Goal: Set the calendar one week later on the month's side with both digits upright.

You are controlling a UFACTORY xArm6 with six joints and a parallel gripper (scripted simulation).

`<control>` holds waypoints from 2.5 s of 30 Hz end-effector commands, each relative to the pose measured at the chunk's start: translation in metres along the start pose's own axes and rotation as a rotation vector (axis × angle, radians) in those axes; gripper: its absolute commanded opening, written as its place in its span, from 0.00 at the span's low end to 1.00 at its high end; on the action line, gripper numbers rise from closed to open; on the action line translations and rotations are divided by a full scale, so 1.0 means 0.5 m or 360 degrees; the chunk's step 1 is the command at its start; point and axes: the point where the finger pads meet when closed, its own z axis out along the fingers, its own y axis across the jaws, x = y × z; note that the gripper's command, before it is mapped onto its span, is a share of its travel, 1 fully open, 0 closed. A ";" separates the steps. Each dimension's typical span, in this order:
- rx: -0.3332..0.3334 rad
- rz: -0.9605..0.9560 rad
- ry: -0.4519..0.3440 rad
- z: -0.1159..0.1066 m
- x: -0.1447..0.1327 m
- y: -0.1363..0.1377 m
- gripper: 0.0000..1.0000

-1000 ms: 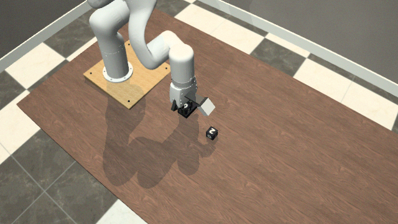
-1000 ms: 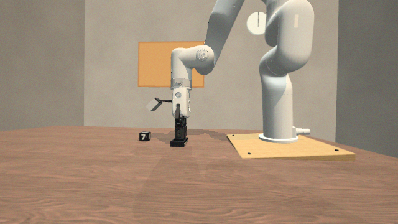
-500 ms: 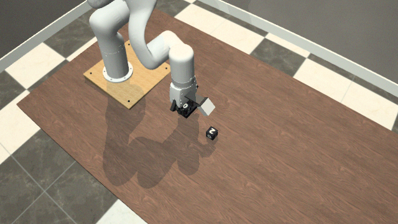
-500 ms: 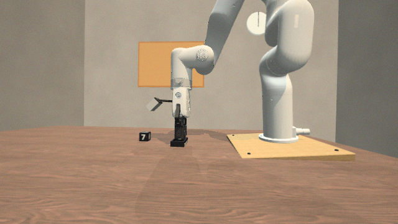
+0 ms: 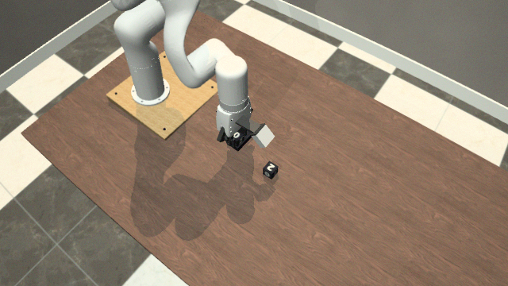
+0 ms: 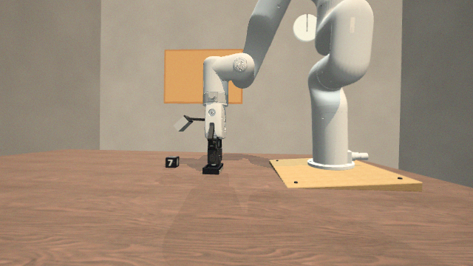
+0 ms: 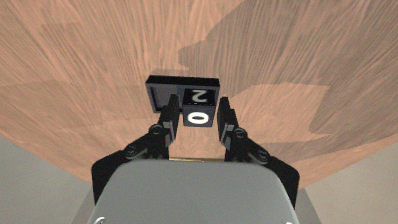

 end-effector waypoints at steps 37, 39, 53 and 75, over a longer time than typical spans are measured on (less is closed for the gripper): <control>0.0000 0.0000 0.0007 -0.179 0.003 0.000 1.00; 0.0000 0.0000 0.0007 -0.179 0.003 0.000 1.00; 0.0000 -0.0084 0.0007 -0.180 0.012 0.000 1.00; -0.0002 -0.1082 0.0007 -0.179 0.122 0.011 1.00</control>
